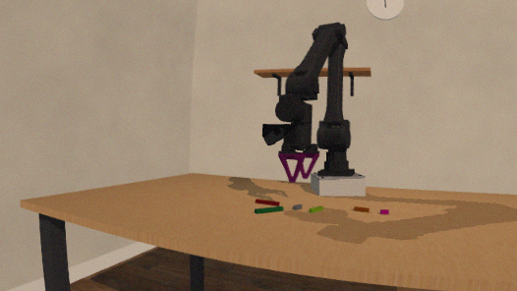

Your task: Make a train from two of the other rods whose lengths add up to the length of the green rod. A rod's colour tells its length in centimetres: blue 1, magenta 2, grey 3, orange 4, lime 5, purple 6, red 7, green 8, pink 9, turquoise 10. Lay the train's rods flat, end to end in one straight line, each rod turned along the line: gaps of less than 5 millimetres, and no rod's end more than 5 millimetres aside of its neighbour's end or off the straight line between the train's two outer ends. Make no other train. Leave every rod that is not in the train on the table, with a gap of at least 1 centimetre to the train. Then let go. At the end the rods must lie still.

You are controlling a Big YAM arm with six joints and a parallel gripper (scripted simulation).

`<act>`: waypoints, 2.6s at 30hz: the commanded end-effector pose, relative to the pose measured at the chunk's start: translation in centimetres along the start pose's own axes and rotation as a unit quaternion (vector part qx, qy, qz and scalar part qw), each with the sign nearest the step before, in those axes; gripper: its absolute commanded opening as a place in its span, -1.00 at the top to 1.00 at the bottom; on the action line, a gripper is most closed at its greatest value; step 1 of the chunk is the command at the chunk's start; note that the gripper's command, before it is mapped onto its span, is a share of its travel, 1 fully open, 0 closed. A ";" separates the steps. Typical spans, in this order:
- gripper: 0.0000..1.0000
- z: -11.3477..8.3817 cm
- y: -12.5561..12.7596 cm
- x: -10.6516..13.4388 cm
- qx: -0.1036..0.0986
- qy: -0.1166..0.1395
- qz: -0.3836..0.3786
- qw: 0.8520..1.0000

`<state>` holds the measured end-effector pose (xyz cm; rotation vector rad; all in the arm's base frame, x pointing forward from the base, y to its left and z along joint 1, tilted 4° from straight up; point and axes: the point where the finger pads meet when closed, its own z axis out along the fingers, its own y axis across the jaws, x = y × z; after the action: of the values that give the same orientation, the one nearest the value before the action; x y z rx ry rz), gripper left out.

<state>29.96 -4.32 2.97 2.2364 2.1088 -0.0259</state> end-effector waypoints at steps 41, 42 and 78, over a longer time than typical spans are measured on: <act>-1.00 -0.8 1.8 -2.8 -0.013 0.001 0.323 0.946; -1.00 -0.8 1.8 -2.8 -0.013 0.001 0.323 0.946; -1.00 -0.8 1.8 -2.8 -0.012 0.001 0.323 0.946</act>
<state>29.93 -6.44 3.12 2.7773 1.3102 0.0072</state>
